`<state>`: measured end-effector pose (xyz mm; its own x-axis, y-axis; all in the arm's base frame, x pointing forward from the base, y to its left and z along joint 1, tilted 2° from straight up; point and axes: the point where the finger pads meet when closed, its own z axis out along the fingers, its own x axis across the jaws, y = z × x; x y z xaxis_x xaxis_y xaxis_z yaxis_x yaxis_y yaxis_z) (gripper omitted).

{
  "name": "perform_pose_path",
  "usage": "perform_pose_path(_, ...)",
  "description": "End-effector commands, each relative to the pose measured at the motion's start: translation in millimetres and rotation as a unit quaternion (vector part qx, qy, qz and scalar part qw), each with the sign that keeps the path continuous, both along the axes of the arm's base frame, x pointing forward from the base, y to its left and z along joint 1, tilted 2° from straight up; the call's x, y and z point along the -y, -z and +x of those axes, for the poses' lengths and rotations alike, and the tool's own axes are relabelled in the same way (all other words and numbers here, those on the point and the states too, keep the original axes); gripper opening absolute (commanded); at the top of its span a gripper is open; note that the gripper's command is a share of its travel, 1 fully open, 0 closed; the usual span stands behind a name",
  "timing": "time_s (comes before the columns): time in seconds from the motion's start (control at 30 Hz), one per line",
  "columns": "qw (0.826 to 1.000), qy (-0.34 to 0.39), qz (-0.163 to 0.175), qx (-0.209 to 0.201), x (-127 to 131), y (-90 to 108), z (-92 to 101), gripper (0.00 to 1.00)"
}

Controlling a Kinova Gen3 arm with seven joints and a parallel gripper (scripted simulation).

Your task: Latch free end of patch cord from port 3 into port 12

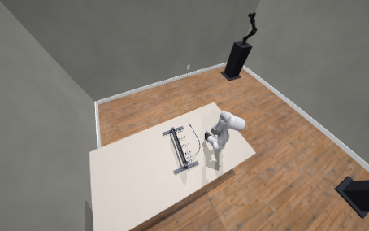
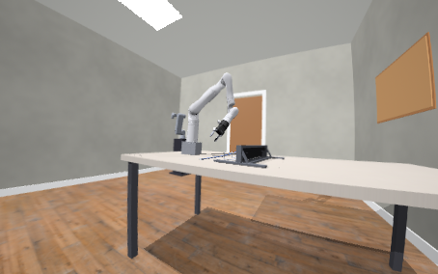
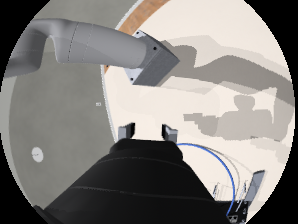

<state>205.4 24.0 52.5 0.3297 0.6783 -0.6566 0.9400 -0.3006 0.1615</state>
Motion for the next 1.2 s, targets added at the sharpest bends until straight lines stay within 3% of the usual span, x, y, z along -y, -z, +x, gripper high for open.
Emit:
perform_pose_path(0.0,1.000,0.015,0.020,-0.004,-2.8,-1.4,10.3,1.00)
perform_pose_path(0.27,0.997,0.013,0.067,-0.035,-13.4,-5.2,27.8,1.00)
perform_pose_path(0.63,0.983,-0.011,0.171,-0.073,-25.9,-23.5,75.6,1.00)
perform_pose_path(0.7,0.983,-0.011,0.171,-0.073,-25.9,-23.5,75.6,1.00)
perform_pose_path(1.17,0.948,-0.084,0.299,-0.066,-13.3,-71.5,156.1,1.00)
